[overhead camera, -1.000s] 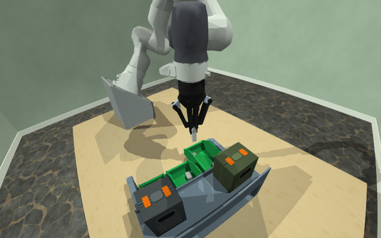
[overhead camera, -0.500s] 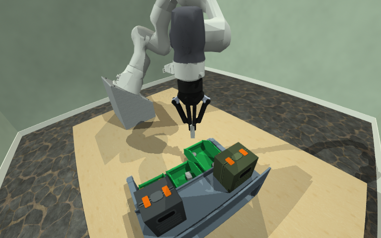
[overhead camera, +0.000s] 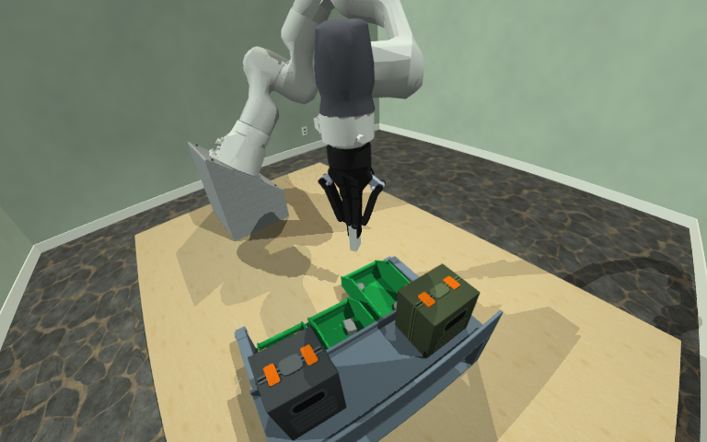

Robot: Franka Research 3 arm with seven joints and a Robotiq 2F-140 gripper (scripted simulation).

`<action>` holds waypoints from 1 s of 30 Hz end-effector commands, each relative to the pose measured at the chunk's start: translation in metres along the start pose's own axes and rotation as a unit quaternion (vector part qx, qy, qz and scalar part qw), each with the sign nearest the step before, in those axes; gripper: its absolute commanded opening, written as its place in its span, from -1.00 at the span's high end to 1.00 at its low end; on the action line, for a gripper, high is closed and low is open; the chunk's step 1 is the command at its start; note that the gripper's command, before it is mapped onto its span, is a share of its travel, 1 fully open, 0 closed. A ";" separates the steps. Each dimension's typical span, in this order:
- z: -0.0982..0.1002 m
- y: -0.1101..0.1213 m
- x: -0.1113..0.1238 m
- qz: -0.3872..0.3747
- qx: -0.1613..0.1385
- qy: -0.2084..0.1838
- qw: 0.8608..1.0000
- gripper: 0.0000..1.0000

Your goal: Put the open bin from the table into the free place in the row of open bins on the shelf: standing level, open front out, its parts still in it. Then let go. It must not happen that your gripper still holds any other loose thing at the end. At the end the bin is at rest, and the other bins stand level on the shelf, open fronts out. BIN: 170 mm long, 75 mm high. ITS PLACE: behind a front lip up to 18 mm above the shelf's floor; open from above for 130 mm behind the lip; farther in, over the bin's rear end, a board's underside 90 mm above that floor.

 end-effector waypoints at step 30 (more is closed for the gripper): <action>-0.010 -0.031 -0.034 -0.330 0.010 -0.009 0.944 1.00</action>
Point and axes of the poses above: the point where the finger pads meet when closed, its own z axis back along the fingers, its own y axis across the jaws, x = y × z, the point moved 4 cm from there along z, back along the fingers, and after that the axes turned 5 degrees about -z, right-handed, at the moved point
